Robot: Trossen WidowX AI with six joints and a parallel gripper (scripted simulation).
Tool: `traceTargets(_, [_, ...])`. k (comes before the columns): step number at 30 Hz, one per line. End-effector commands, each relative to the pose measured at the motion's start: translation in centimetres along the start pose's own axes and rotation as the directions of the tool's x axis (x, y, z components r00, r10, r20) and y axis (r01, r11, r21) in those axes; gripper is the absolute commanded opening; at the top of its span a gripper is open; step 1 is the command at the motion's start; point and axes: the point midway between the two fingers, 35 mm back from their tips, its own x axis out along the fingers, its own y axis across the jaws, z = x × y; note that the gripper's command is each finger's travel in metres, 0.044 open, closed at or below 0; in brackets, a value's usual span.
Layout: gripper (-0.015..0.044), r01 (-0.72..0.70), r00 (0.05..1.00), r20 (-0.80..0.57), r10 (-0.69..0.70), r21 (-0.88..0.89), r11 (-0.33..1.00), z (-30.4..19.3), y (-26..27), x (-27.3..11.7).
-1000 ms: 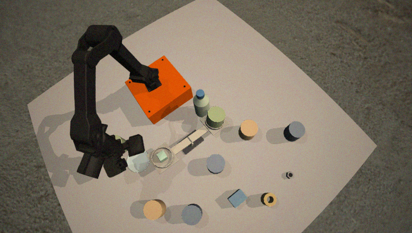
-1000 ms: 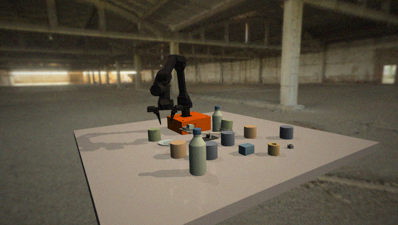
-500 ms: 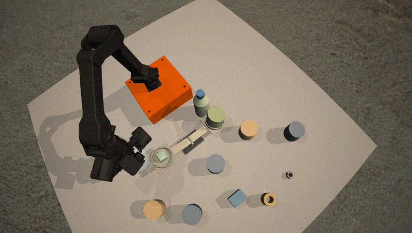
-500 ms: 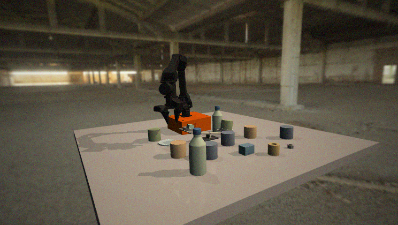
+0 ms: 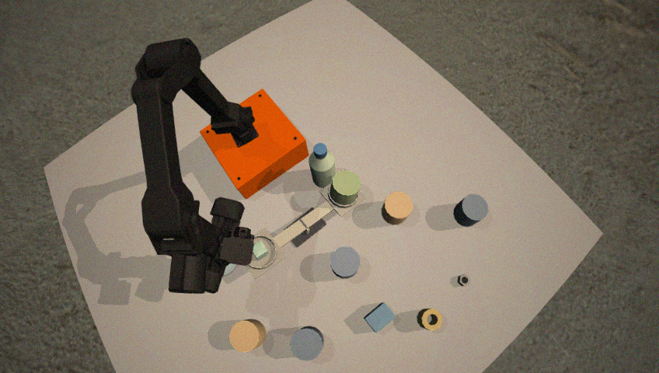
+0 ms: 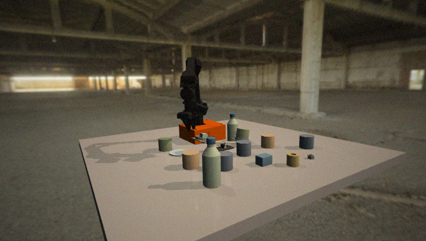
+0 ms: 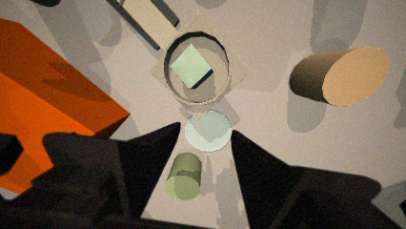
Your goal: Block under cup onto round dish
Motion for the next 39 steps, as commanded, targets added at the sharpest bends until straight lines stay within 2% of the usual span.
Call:
traceTargets(1, [0.0260,-0.003,1.000,-0.006,0.002,-0.113,0.994,0.7,0.2,-0.2])
traceTargets(11, [0.0260,-0.014,1.000,-0.008,0.012,-0.444,0.896,3.1,1.0,-0.7])
traceTargets(22, [0.0260,-0.024,1.000,-0.013,0.021,-0.741,0.671,5.5,2.0,-1.3])
traceTargets(39, [0.0260,-0.024,1.000,-0.013,0.021,-0.757,0.653,5.6,2.1,0.8])
